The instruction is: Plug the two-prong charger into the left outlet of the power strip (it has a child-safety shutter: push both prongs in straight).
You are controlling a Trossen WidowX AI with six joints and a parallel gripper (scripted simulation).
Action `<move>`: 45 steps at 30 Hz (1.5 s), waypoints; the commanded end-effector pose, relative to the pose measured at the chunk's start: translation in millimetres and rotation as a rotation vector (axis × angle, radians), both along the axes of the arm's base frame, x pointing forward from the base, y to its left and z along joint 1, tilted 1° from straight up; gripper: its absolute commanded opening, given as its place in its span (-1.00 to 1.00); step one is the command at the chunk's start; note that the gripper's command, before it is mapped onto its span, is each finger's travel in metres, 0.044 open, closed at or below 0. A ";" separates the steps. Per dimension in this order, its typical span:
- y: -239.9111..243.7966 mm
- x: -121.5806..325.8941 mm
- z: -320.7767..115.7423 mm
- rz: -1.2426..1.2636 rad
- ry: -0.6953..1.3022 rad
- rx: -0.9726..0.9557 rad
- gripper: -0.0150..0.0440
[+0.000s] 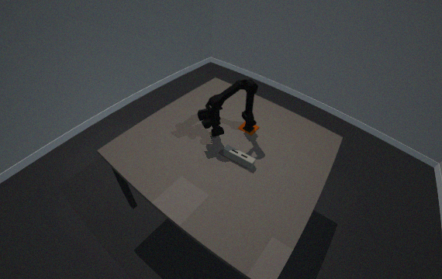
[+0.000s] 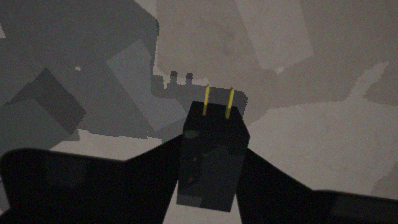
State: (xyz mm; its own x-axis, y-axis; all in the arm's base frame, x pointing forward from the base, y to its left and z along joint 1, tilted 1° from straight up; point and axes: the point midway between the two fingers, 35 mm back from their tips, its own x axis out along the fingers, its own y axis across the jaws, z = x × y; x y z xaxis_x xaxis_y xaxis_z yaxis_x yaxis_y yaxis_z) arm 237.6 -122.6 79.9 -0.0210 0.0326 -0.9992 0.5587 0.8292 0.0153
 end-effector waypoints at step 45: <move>73.9 12.7 16.1 0.166 -0.011 -0.011 -0.49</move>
State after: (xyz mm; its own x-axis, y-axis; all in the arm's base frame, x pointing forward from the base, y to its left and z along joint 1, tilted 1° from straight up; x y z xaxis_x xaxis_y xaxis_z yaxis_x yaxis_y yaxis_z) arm 249.9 -53.1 94.7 -0.0240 0.0249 -0.9994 0.4197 0.9076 0.0125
